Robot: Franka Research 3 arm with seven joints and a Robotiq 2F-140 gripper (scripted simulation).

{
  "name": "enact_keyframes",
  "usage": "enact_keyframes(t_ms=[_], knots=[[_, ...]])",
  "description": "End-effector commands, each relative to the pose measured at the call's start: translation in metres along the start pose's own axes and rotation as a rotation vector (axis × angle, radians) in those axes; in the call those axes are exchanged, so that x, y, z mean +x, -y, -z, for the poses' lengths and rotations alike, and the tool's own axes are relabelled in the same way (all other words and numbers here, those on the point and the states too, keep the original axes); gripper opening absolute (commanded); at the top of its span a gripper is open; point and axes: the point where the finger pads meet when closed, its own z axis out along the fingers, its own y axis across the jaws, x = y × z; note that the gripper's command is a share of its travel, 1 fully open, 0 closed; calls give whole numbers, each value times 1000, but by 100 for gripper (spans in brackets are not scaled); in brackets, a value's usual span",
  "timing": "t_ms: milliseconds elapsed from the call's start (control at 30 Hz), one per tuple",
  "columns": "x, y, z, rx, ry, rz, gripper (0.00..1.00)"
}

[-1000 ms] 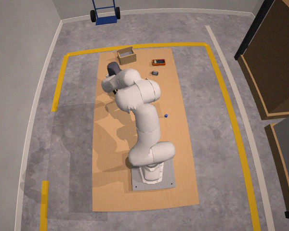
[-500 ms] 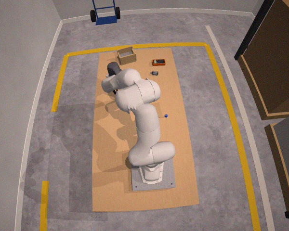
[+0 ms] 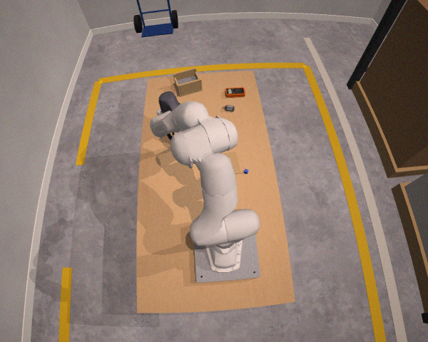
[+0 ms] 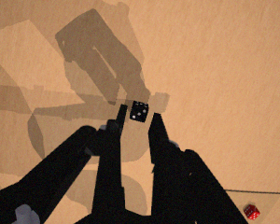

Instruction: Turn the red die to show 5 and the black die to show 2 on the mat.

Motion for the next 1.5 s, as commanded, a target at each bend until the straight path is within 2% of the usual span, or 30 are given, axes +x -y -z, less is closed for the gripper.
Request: enact_keyframes(t_ms=[0, 600, 1467], knots=[[0, 0, -4, -1, -1, -3, 29], [0, -1, -23, -1, -1, -3, 29], [0, -1, -24, -1, -1, -3, 29]])
